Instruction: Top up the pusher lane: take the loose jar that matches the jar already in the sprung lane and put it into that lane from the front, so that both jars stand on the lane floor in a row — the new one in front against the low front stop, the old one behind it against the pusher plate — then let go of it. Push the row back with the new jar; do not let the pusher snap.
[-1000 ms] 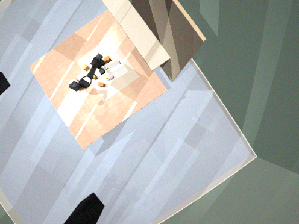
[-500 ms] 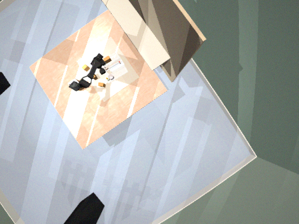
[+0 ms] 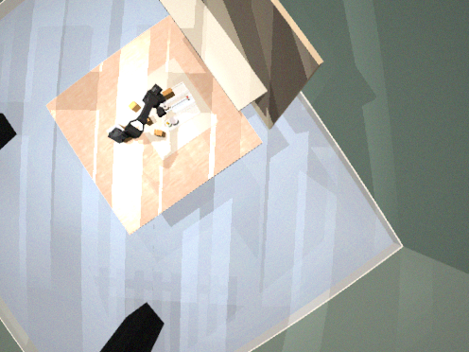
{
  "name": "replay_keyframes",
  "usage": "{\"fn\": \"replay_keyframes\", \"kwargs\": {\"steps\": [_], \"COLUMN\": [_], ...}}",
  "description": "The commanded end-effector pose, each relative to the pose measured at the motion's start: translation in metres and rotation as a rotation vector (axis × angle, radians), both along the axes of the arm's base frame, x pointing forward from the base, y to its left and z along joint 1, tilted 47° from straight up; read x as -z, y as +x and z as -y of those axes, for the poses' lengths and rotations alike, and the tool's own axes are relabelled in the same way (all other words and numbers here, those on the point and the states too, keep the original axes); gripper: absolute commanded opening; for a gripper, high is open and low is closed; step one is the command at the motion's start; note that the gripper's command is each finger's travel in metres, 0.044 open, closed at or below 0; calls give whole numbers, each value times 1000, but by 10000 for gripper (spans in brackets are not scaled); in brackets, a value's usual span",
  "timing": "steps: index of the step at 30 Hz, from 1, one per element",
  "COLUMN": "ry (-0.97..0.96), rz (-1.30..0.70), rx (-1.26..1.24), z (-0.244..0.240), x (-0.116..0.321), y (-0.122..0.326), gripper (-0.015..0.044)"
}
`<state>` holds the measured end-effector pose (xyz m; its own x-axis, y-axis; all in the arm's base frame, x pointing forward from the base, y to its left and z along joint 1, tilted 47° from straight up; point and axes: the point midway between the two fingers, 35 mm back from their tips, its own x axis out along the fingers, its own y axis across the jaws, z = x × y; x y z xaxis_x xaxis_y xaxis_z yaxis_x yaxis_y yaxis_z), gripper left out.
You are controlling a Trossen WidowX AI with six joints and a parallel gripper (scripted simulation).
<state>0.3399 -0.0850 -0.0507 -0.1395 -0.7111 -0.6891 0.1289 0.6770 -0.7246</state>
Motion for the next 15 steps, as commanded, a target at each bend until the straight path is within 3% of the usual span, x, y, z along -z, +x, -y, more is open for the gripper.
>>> {"fn": "replay_keyframes", "kwargs": {"steps": [1, 15], "ry": [-15, -15], "rz": [31, 31], "rx": [0, 0], "z": [5, 8], "x": [-1, 2], "y": [7, 6], "gripper": [0, 0]}}
